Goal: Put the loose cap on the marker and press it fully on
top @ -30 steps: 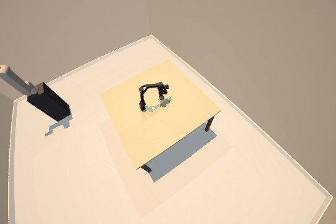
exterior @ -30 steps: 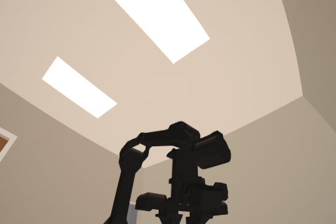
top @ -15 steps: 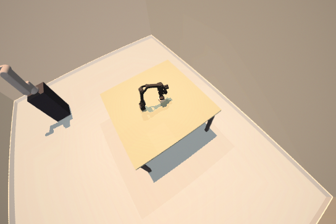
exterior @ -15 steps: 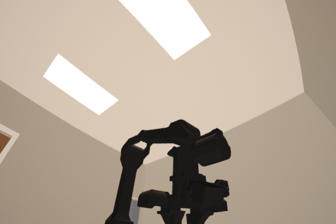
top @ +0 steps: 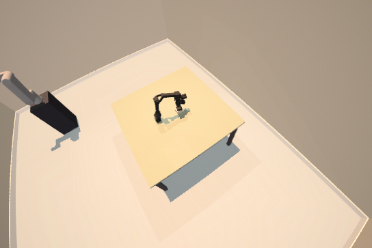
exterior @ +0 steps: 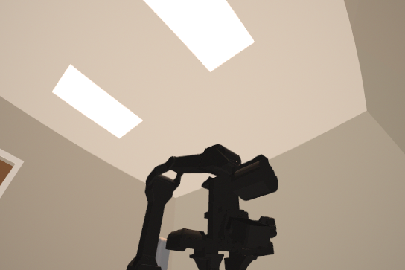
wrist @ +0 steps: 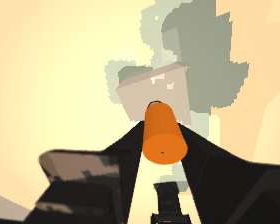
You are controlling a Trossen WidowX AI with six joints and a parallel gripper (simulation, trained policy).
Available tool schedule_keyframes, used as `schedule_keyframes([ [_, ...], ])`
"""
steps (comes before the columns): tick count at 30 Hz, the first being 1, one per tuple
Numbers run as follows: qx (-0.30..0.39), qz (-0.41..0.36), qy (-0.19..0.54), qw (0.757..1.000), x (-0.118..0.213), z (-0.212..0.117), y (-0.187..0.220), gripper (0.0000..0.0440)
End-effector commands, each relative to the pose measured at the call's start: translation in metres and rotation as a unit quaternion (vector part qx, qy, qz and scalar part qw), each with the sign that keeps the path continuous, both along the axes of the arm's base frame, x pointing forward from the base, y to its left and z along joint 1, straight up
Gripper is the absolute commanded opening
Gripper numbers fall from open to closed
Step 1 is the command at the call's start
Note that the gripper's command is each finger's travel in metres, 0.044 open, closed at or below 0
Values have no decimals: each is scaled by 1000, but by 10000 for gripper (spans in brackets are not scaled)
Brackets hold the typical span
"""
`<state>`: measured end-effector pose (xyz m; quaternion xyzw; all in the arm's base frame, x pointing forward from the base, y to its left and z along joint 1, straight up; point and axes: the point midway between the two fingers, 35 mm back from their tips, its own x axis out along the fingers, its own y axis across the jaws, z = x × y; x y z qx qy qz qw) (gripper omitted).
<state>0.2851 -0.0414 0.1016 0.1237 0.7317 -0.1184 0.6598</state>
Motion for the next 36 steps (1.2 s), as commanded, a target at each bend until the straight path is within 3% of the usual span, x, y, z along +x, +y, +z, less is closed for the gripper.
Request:
schedule_keyframes([
  [1, -13, -1, 26, 1000, -7, -16, -8, 82],
  [36, -14, 4, 26, 1000, -7, -17, -8, 134],
])
